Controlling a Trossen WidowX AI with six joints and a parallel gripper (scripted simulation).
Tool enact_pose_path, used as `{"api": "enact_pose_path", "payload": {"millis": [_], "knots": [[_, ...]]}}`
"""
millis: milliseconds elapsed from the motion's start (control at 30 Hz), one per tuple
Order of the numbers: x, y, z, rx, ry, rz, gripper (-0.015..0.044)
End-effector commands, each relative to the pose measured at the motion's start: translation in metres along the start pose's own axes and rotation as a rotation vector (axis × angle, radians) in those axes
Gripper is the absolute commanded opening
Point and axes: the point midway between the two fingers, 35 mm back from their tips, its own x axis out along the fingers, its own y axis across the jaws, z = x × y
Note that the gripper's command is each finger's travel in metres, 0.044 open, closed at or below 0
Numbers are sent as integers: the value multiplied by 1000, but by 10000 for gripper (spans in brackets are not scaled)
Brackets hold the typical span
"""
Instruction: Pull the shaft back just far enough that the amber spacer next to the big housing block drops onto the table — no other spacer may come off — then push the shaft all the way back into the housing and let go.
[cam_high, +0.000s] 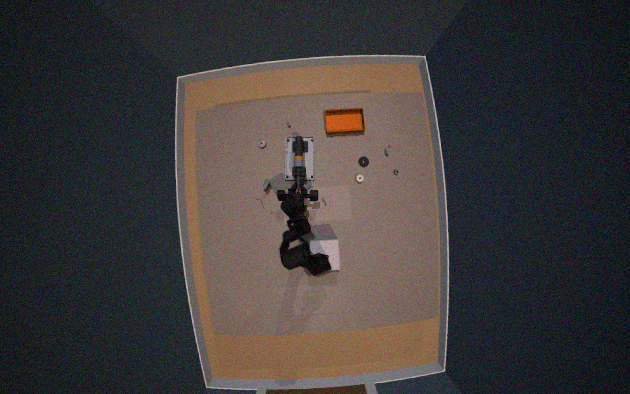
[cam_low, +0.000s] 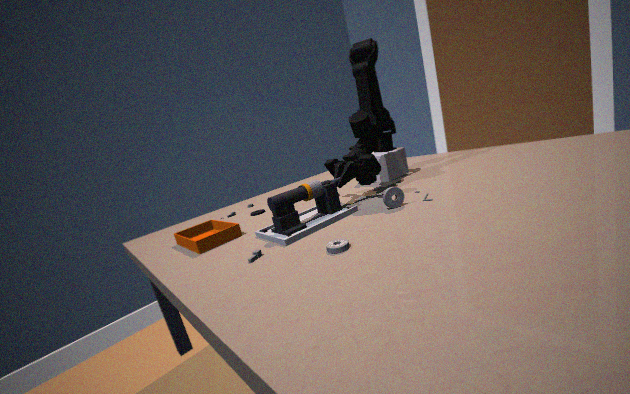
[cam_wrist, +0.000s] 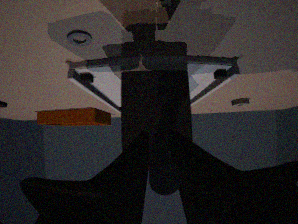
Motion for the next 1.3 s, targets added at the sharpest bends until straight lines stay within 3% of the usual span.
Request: {"api": "enact_pose_path", "payload": {"millis": [0,1267], "knots": [[-1,1,1,4,-1,2,0],[-5,1,3,4,-1,2,0]]}}
